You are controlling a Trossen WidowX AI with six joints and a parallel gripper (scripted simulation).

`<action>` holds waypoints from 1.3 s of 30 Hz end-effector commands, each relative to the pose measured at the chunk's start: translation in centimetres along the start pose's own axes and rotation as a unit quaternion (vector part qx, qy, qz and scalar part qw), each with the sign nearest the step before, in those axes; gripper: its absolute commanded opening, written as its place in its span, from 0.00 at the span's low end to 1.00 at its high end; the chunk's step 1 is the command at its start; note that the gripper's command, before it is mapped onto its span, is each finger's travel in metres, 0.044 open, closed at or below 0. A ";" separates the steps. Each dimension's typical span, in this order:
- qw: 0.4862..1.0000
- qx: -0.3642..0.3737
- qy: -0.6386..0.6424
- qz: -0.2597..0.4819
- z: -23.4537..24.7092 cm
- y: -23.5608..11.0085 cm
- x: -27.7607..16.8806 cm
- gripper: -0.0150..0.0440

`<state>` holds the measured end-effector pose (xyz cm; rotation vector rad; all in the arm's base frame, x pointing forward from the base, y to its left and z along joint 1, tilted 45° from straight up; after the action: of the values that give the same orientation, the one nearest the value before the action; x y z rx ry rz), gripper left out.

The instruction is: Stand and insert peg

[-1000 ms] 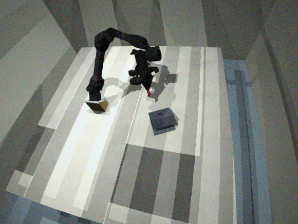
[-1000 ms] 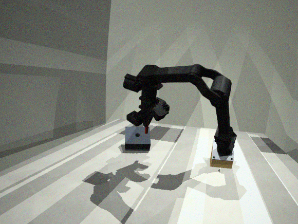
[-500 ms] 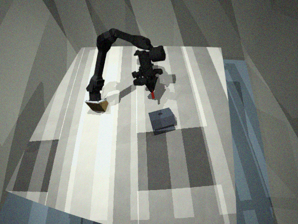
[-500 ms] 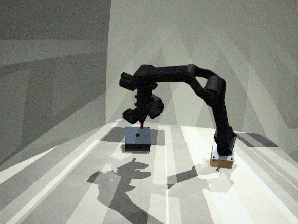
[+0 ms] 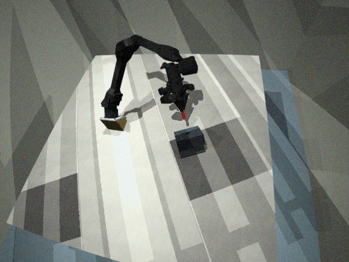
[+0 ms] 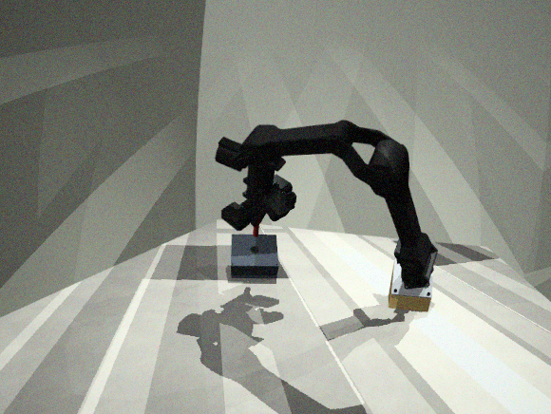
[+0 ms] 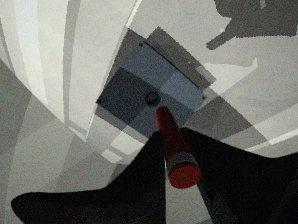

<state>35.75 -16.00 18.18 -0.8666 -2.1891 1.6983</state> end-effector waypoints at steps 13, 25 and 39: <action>1.000 0.009 0.003 0.003 0.3 4.2 -0.4 0.25; 1.000 0.009 0.000 0.004 0.3 4.9 -0.4 0.25; 1.000 0.009 -0.001 0.005 0.4 6.7 -0.4 0.25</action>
<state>37.98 -15.52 12.43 -0.8776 -2.1808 1.7225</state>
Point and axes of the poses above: the point midway between the two fingers, 35 mm back from their tips, its own y axis out along the fingers, its own z axis across the jaws, x = y × z, the point moved 7 cm from there along -y, back along the fingers, and after that the axes turned 4 degrees about -y, right-handed, at the moved point
